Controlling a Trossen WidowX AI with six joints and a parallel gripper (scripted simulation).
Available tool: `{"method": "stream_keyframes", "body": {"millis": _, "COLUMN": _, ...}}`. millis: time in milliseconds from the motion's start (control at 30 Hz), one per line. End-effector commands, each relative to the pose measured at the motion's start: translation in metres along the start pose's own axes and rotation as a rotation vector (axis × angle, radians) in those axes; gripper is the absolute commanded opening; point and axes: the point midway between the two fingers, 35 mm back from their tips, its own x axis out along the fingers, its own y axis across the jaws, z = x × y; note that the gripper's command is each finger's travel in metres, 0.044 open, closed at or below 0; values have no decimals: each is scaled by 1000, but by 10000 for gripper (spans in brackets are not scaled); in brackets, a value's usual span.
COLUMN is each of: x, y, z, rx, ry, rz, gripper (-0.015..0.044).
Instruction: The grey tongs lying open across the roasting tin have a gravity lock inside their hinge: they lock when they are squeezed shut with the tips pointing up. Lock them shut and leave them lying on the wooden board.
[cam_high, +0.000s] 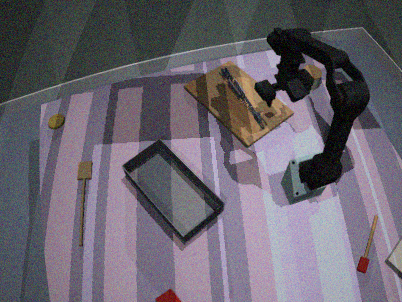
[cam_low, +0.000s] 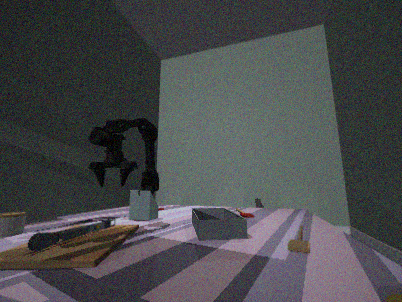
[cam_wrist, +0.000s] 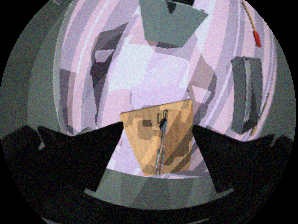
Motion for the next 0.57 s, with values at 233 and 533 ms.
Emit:
{"method": "stream_keyframes", "body": {"millis": 233, "x": -48, "y": -1, "z": 0, "rx": -1, "ry": 17, "rz": 3, "gripper": 440}}
{"method": "stream_keyframes", "body": {"millis": 533, "x": -48, "y": -1, "z": 0, "rx": -1, "ry": 17, "rz": 3, "gripper": 440}}
